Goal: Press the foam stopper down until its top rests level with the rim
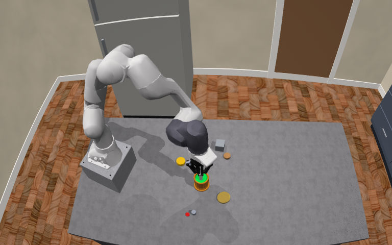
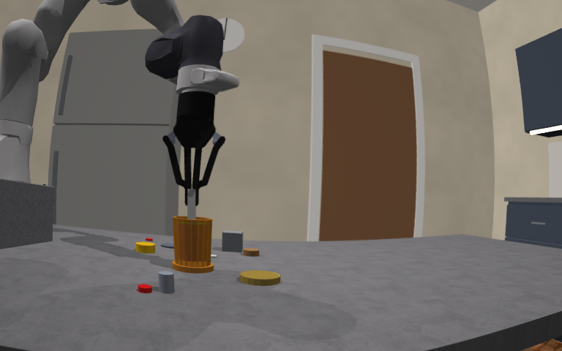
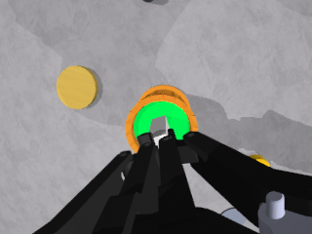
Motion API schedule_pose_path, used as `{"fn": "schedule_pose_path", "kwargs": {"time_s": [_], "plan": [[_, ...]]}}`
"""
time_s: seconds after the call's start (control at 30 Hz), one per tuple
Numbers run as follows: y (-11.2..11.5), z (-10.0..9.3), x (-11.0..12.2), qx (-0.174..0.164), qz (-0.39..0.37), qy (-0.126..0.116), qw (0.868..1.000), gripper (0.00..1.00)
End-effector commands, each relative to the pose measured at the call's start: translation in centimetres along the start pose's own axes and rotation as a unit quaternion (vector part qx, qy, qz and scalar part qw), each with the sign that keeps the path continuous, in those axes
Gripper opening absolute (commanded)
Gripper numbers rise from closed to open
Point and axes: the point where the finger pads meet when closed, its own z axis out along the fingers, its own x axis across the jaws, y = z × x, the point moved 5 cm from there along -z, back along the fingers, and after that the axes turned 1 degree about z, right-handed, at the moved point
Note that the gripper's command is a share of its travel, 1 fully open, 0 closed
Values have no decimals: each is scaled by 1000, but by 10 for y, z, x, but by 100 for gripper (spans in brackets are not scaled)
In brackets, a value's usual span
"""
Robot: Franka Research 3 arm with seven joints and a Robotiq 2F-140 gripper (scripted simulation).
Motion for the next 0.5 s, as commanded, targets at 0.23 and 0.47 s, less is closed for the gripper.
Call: {"fn": "schedule_pose_path", "kwargs": {"time_s": [0.23, 0.47], "plan": [[1, -18, 3, -1, 6, 11, 1000, 0], [0, -38, -1, -1, 6, 11, 1000, 0]]}}
